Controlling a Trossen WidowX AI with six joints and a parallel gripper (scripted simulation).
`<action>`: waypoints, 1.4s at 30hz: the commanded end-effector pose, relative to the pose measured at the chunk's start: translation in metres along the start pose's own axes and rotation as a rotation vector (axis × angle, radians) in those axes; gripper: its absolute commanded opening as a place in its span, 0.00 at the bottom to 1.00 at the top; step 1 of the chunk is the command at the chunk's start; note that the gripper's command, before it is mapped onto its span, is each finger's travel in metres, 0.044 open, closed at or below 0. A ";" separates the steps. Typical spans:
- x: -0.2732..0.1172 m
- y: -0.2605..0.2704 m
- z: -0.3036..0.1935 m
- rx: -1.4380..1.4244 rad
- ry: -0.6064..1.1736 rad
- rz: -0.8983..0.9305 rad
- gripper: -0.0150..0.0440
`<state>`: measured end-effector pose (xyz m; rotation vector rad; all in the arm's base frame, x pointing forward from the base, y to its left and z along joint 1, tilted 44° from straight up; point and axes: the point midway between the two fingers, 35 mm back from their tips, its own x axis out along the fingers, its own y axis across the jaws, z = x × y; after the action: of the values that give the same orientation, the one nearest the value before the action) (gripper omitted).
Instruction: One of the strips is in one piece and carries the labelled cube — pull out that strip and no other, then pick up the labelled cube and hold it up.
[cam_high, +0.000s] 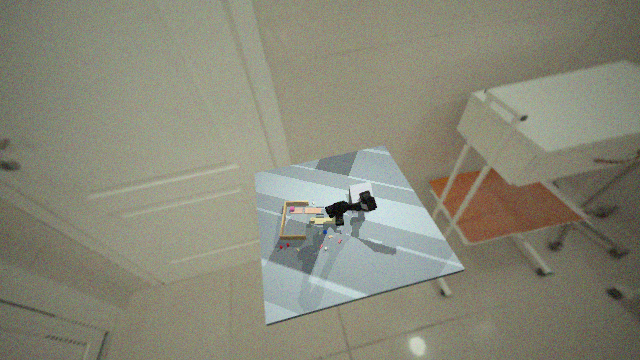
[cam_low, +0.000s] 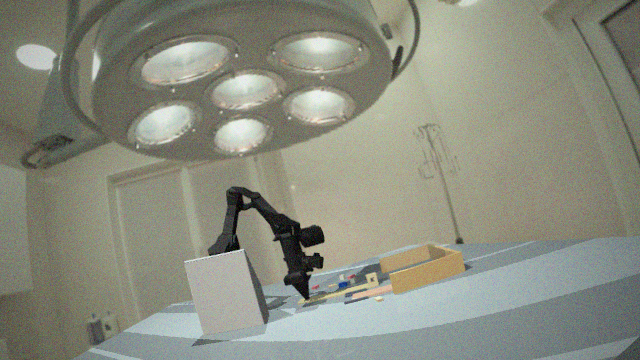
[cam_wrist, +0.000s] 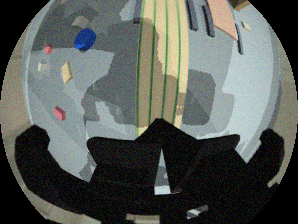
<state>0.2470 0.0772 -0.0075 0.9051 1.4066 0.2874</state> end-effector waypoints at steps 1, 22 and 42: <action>0.005 -0.003 -0.012 0.014 0.033 -0.007 0.25; -0.042 -0.002 0.034 -0.013 0.031 -0.008 0.65; -0.049 0.002 0.099 -0.016 0.028 -0.009 1.00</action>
<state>0.3176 0.0139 0.0201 0.8877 1.4336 0.3006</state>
